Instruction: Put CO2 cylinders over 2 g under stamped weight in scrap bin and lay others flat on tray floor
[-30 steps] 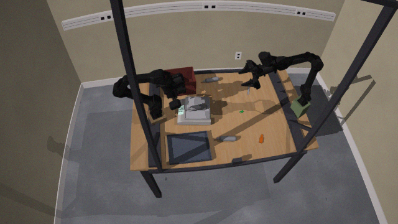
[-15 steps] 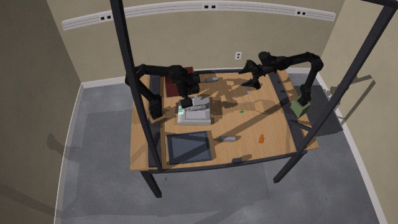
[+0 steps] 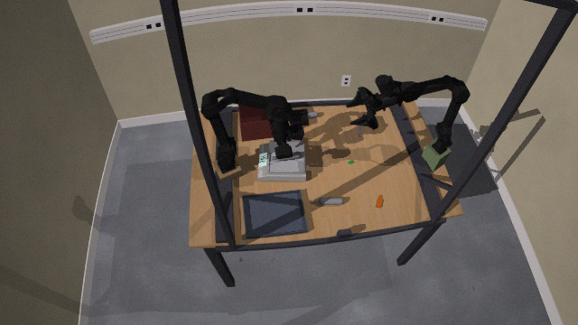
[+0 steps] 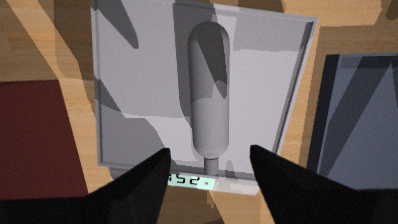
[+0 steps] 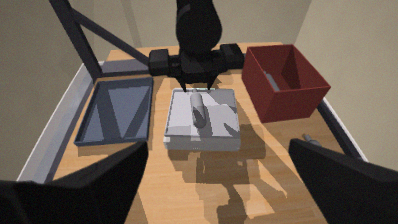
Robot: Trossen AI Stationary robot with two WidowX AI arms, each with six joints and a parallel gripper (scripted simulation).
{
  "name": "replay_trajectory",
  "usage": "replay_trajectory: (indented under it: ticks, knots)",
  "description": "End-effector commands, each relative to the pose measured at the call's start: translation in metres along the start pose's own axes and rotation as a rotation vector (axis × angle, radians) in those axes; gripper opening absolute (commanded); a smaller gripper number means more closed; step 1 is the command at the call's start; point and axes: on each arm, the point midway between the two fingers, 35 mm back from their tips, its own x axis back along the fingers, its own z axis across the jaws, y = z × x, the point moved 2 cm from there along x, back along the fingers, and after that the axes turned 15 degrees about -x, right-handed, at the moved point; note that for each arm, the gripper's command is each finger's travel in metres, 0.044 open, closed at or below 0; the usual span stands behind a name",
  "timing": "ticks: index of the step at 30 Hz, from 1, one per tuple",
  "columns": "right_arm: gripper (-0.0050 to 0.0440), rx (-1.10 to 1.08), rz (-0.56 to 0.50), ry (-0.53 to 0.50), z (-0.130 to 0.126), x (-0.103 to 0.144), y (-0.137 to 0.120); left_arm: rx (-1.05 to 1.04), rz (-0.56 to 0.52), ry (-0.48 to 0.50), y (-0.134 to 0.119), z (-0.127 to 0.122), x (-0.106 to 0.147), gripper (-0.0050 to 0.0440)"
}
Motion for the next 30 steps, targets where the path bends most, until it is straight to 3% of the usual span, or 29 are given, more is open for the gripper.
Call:
replay_trajectory:
  ticks: [1, 10, 30]
  knots:
    - [0.0440, -0.002, -0.031, 0.005, 0.002, 0.007, 0.011, -0.006, -0.009, -0.002, 0.008, 0.001, 0.003, 0.0253]
    - [0.0440, -0.002, -0.031, 0.005, 0.002, 0.007, 0.011, -0.001, -0.003, -0.003, 0.007, -0.001, 0.001, 0.0253]
    - [0.0440, -0.002, -0.031, 0.005, 0.002, 0.007, 0.011, -0.002, 0.018, -0.007, 0.003, -0.002, -0.031, 0.0253]
